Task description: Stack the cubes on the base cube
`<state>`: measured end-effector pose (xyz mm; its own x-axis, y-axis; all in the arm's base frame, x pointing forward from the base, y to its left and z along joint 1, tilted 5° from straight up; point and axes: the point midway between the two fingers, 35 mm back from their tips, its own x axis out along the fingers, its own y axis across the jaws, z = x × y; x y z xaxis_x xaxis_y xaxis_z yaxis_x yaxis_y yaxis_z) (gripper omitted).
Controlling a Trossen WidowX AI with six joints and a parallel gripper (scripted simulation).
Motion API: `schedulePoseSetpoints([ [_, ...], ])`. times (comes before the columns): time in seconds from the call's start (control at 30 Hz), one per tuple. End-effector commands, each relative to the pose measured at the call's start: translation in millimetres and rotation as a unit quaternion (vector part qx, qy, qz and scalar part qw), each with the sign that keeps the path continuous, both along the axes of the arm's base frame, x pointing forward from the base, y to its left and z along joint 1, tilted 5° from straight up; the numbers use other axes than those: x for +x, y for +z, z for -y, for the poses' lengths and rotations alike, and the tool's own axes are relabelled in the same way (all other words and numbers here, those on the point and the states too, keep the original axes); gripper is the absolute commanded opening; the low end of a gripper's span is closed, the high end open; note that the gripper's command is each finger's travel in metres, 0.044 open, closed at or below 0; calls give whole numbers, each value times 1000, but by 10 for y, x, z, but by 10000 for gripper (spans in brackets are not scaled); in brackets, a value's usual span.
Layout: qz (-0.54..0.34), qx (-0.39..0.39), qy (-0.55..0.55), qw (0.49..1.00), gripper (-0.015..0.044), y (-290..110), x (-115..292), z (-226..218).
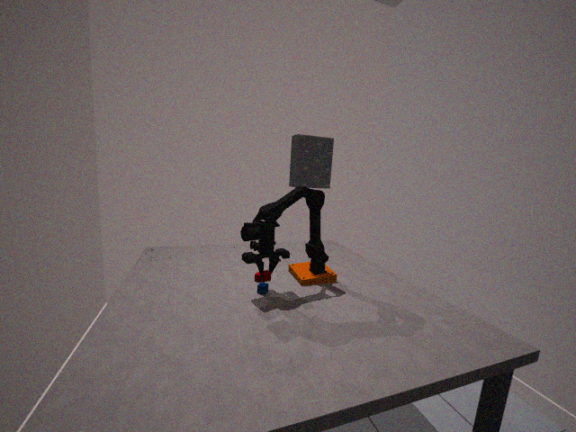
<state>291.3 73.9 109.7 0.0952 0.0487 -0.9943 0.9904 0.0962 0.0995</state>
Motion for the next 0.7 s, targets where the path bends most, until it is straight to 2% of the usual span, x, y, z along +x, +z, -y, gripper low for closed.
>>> schedulePoseSetpoints([
  [0.0, 1, -1, -3, 1000, 105, -12, 4, 1],
  [0.4, 1, -1, -3, 1000, 105, -251, 28, -10],
  [0.67, 1, -1, -3, 1000, 105, -264, 28, -11],
])
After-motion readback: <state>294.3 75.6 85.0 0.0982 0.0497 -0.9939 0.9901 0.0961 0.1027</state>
